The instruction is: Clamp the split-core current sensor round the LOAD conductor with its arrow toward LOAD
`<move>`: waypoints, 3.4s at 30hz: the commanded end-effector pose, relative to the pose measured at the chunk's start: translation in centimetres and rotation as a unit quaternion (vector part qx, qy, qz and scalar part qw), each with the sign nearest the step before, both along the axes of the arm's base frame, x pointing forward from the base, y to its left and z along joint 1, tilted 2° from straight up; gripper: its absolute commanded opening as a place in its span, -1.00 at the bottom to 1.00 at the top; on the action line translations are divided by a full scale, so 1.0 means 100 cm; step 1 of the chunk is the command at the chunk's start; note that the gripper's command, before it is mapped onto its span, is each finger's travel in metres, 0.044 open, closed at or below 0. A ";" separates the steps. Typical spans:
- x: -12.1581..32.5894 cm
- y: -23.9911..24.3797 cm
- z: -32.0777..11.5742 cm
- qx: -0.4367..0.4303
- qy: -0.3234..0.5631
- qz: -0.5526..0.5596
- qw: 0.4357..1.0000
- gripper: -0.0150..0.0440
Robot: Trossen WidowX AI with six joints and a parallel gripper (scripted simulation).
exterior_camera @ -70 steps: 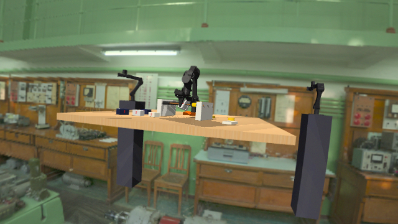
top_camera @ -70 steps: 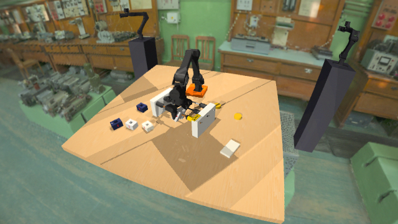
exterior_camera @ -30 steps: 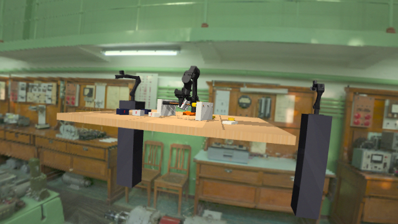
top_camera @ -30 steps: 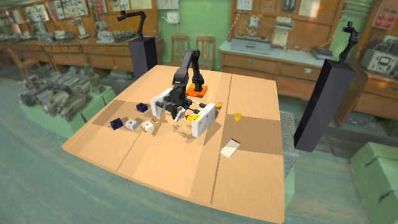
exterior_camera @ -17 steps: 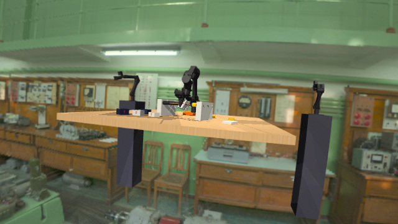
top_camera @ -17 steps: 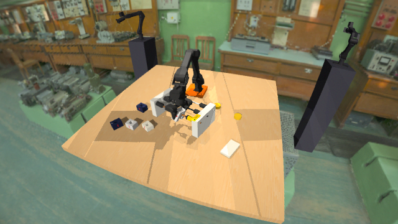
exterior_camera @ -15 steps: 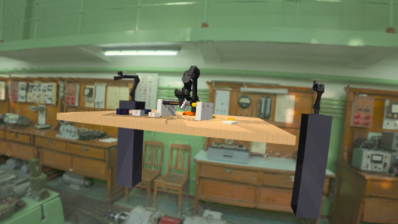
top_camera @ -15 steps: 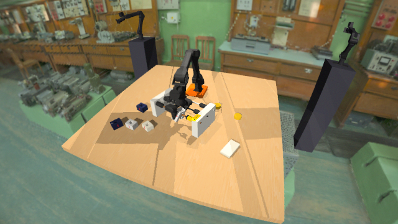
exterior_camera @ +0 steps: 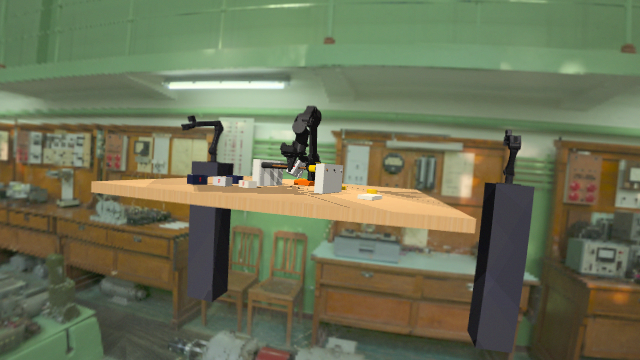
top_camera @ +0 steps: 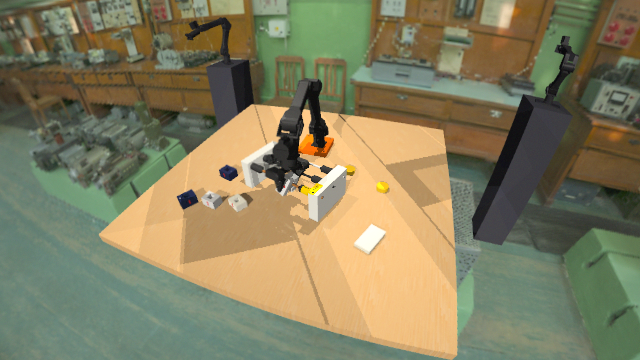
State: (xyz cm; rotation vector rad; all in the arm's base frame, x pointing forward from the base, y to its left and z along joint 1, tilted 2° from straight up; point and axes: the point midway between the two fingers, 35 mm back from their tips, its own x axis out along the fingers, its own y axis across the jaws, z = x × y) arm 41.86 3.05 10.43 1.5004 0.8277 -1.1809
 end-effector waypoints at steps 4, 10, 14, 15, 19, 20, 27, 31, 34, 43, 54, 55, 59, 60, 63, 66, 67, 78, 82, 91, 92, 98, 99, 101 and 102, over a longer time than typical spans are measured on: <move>0.002 0.007 0.006 0.007 -0.011 0.009 1.000 -0.49; 0.002 0.007 0.006 0.007 -0.011 0.009 1.000 -0.49; 0.002 0.007 0.006 0.007 -0.011 0.009 1.000 -0.49; 0.002 0.007 0.006 0.007 -0.011 0.009 1.000 -0.49; 0.002 0.007 0.006 0.007 -0.011 0.009 1.000 -0.49; 0.002 0.007 0.006 0.007 -0.011 0.009 1.000 -0.49; 0.000 0.000 0.000 0.000 0.000 0.000 1.000 -0.49; 0.000 0.000 0.000 0.000 0.000 0.000 1.000 -0.49; 0.000 0.000 0.000 0.000 0.000 0.000 1.000 -0.49; 0.000 0.000 0.000 0.000 0.000 0.000 1.000 -0.49; 0.000 0.000 0.000 0.000 0.000 0.000 1.000 -0.49; 0.000 0.000 0.000 0.000 0.000 0.000 1.000 -0.49; 0.000 0.000 0.000 0.000 0.000 0.000 1.000 -0.49; 0.000 0.000 0.000 0.000 0.000 0.000 1.000 -0.49; 0.000 0.000 0.000 0.000 0.000 0.000 1.000 -0.49; 0.000 0.000 0.000 0.000 0.000 0.000 1.000 -0.49; 0.000 0.000 0.000 0.000 0.000 0.000 1.000 -0.49; 0.000 0.000 0.000 0.000 0.000 0.000 1.000 -0.49; 0.000 0.000 0.000 0.000 0.000 0.000 1.000 -0.49; 0.000 0.000 0.000 0.000 0.000 0.000 1.000 -0.49; 0.000 0.000 0.000 0.000 0.000 0.000 1.000 -0.49; 0.000 0.000 0.000 0.000 0.000 0.000 1.000 -0.49; 0.000 0.000 0.000 0.000 0.000 0.000 1.000 -0.49; 0.000 0.000 0.000 0.000 0.000 0.000 1.000 -0.49; 0.000 0.000 0.000 0.000 0.000 0.000 1.000 -0.49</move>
